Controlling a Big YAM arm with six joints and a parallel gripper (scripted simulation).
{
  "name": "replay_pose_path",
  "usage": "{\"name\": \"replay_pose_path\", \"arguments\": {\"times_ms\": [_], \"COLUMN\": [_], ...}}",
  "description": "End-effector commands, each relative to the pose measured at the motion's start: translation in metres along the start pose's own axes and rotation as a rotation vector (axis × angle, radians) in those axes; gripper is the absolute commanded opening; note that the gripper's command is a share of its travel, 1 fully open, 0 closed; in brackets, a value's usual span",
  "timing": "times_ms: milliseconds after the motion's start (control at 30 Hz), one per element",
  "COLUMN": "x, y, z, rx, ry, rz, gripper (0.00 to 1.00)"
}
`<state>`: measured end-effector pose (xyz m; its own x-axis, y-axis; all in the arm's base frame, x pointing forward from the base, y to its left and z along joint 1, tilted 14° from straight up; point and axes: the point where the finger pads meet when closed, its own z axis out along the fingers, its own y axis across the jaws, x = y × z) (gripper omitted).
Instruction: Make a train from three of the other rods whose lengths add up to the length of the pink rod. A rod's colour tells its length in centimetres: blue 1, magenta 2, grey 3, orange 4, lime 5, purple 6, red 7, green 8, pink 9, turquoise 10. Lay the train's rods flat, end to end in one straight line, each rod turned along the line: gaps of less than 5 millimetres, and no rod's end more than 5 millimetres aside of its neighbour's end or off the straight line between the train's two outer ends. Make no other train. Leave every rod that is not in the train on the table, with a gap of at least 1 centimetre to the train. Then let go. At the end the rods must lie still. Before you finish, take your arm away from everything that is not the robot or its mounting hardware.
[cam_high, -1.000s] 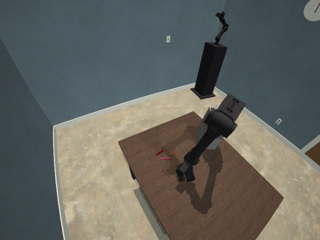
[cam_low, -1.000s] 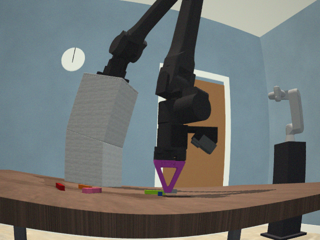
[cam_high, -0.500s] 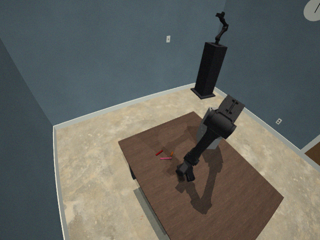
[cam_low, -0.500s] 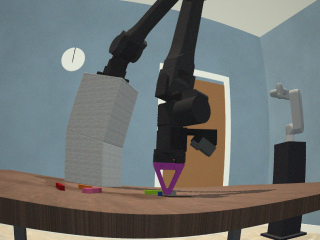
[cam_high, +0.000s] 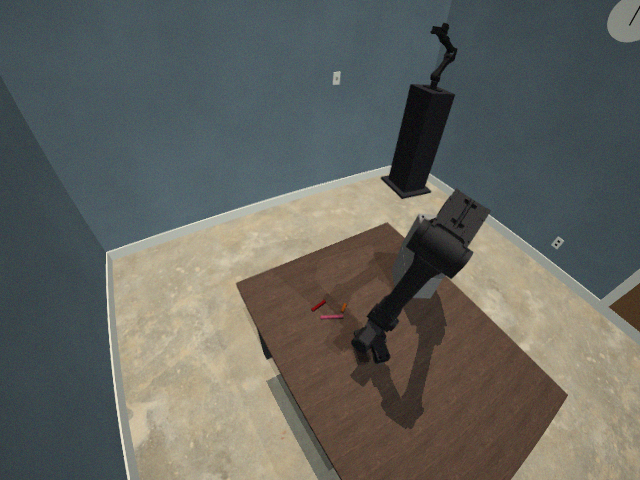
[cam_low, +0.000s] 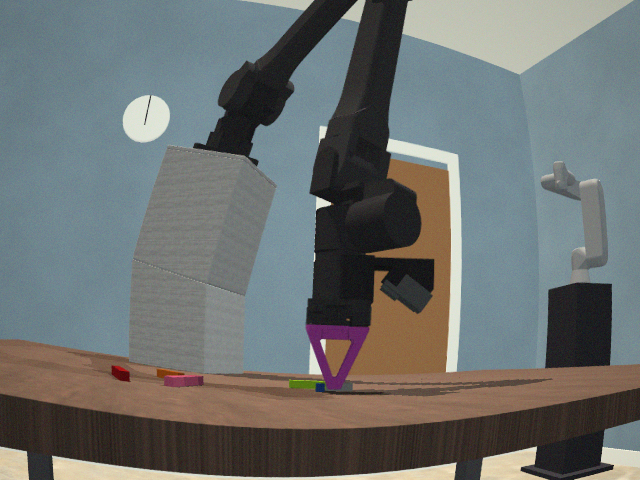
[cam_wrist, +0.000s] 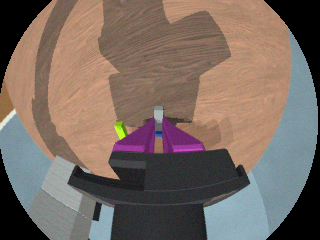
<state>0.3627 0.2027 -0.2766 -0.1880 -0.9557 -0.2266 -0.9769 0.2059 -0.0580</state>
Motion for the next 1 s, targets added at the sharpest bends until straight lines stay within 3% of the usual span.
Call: {"name": "replay_pose_path", "arguments": {"times_ms": [0,467,967], "x": [-0.0034,-0.0034,-0.0034], "y": [-0.0024,-0.0024,-0.0024], "z": [0.0034,0.0034,0.0034], "rx": [0.011,0.011,0.011], "ry": [-0.009,-0.009,-0.009], "rz": [0.003,0.003,0.003], "gripper": [0.05,0.05,0.24]}}
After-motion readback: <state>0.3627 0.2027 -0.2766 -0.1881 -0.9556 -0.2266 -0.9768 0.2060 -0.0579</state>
